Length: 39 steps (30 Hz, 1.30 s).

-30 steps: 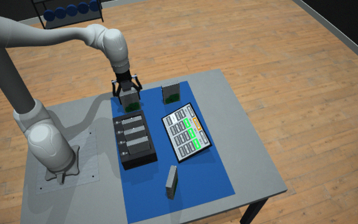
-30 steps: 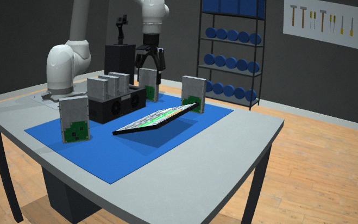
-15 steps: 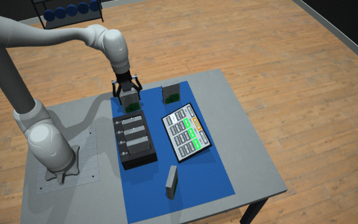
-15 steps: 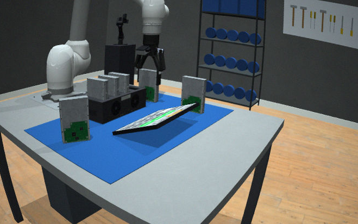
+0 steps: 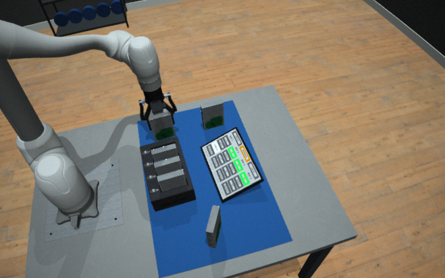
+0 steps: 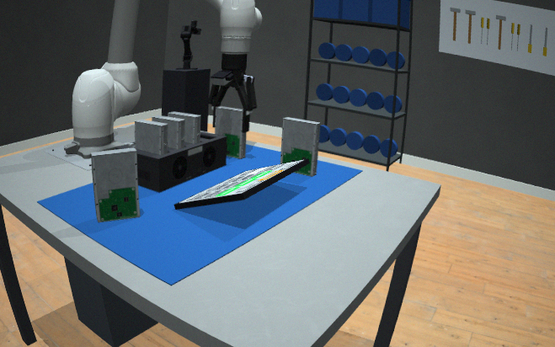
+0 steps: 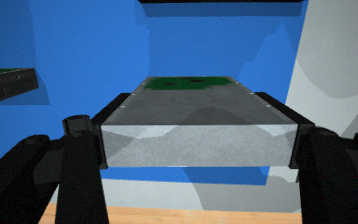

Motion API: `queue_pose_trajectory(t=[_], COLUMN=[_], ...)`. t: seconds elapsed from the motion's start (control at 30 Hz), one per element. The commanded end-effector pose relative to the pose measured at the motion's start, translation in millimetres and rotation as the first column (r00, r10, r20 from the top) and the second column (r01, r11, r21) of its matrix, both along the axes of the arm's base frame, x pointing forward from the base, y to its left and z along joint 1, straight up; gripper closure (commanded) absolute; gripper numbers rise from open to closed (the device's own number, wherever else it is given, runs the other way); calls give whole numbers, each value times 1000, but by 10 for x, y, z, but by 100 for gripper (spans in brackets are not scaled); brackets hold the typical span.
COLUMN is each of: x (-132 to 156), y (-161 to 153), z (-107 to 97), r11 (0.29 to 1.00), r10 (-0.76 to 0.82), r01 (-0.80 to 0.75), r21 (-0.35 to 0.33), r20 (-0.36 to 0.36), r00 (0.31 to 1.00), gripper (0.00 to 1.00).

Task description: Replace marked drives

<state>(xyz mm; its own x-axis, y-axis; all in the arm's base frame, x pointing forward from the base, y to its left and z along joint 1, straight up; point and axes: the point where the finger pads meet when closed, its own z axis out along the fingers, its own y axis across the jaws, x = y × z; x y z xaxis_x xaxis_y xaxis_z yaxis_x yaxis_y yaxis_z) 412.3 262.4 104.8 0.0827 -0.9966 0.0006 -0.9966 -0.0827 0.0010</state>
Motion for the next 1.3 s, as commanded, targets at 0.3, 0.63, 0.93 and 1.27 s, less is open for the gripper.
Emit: queue_pose_trajectory(t=[0.3,0.63,0.93,1.27], x=[3,3,3,3], y=[3,3,3,3], z=[5,5,5,5], r11=[1000,1000,1000,1000], r10=[0,0,0,0], r01=[0,0,0,0], r21=[1,1,1,1], r20=[1,1,1,1], r00=[1000,1000,1000,1000], gripper=[11,11,11,11])
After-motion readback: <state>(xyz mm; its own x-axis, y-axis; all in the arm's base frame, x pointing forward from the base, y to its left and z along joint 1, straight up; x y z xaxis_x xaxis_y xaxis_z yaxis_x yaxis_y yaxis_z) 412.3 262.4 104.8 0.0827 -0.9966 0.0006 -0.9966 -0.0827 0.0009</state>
